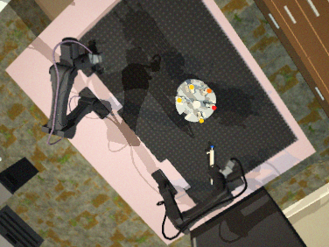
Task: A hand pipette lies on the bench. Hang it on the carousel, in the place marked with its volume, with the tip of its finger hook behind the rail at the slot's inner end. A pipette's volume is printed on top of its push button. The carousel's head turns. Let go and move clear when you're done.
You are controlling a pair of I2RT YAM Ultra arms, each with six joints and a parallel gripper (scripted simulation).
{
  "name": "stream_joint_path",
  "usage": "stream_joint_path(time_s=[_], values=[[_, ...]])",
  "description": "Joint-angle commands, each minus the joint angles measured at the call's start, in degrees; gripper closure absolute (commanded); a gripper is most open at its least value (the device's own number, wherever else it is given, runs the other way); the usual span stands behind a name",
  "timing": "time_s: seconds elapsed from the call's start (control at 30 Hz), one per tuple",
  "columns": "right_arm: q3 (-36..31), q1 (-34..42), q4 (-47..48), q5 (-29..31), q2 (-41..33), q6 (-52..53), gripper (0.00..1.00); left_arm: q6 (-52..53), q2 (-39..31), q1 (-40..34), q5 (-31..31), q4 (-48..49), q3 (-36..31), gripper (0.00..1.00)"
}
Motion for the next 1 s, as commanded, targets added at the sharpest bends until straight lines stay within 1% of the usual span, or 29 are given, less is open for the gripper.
stream_joint_path(time_s=[0.0, 0.03, 0.2, 0.27, 0.53, 0.6, 0.8, 0.87, 0.9, 0.97], values=[[1.8, 0.3, -0.8, 0.2, -1.6, -7.3, 0.46, 0.4, 0.1, 0.5, 1.2, 0.7, 0.9, 0.0], [1.8, 0.3, -0.8, 0.2, -1.6, -7.3, 0.46, 0.4, 0.1, 0.5, 1.2, 0.7, 0.9, 0.0], [1.8, 0.3, -0.5, 0.1, -1.6, -17.7, 0.46, 0.4, 0.1, 0.5, 1.2, 0.7, 0.9, 0.0], [1.8, 0.2, -0.6, 0.0, -1.6, -19.1, 0.46, 0.4, 0.1, 0.5, 1.2, 0.7, 0.9, 0.0], [1.8, 0.4, -0.5, 0.1, -1.6, -35.4, 0.46, 0.4, 0.1, 0.5, 1.2, 0.7, 0.9, 0.0], [1.8, 0.4, -0.5, 0.1, -1.6, -35.4, 0.46, 0.4, 0.1, 0.5, 1.2, 0.7, 0.9, 0.0], [1.8, 0.4, -0.5, 0.0, -1.6, -48.1, 0.46, 0.4, 0.1, 0.5, 1.2, 0.7, 0.9, 0.0], [1.8, 0.3, -0.6, -0.2, -1.6, -49.5, 0.46, 0.4, 0.1, 0.5, 1.2, 0.7, 0.9, 0.0], [0.8, 0.1, -0.3, 0.1, -0.5, -49.4, 0.46, 0.4, 0.1, 0.5, 1.2, 0.7, 0.9, 0.0], [-1.5, 0.1, 1.5, -0.4, -1.5, -49.9, 0.46, 0.4, 0.1, 0.5, 1.2, 0.7, 0.9, 0.0]])
